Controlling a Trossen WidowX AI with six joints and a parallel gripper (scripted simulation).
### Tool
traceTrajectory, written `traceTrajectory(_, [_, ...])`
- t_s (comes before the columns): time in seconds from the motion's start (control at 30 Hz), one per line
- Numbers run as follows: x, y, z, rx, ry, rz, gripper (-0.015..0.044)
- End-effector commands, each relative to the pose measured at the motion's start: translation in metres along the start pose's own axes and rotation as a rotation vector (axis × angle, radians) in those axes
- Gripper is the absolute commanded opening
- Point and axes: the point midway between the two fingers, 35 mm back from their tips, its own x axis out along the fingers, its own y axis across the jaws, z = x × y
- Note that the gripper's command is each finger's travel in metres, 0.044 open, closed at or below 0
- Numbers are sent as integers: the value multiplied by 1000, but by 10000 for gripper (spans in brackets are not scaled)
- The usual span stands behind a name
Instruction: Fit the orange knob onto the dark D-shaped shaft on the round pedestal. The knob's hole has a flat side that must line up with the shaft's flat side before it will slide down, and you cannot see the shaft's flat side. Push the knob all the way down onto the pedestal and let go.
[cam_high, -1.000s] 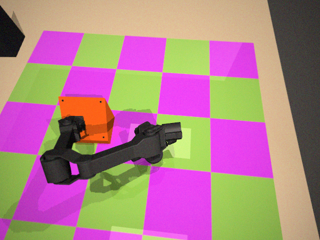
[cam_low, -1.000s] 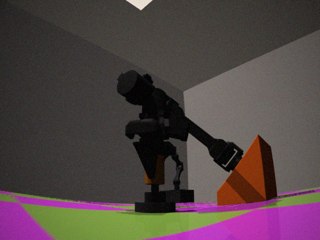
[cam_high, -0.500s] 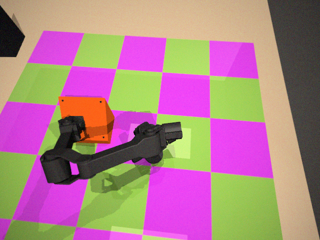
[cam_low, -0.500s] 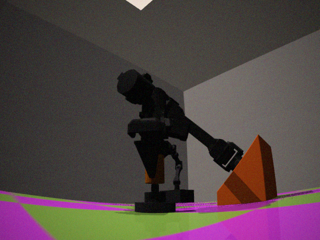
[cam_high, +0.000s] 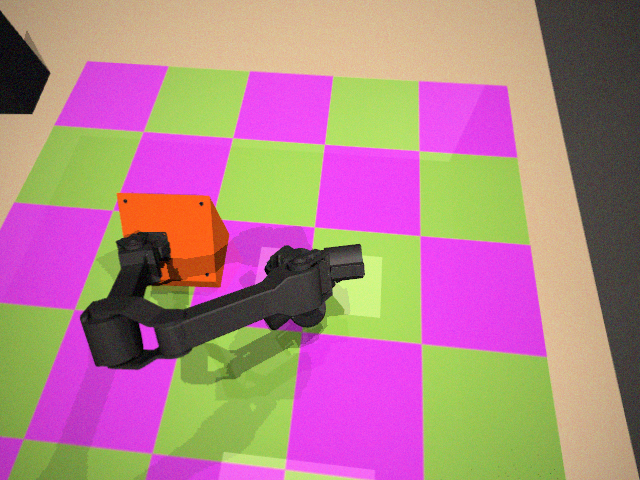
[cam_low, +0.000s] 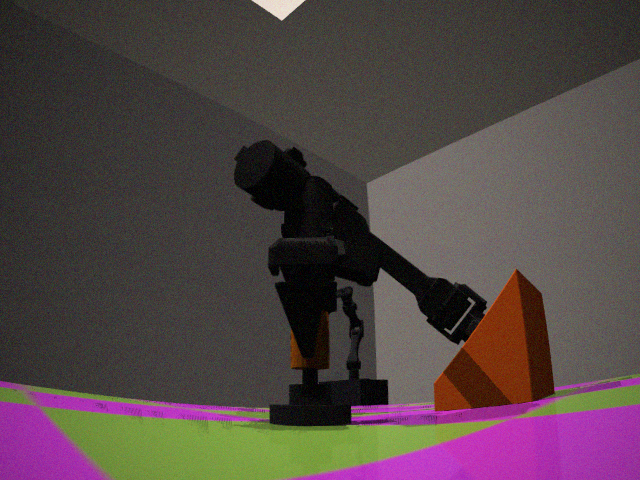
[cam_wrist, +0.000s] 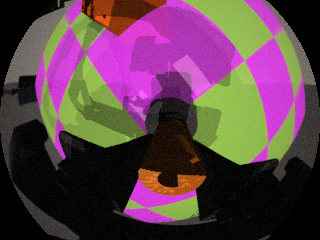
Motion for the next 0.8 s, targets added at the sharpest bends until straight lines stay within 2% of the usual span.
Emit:
traceTrajectory(0.0, [0,-1,-1,-5,4,-2,0])
traceTrajectory(0.4, [-4,0,-2,-14,3,-2,0])
traceTrajectory(0.6, [-4,-1,-1,-204,4,-1,0])
traceTrajectory(0.77, [-2,-1,0,-215,4,-1,0])
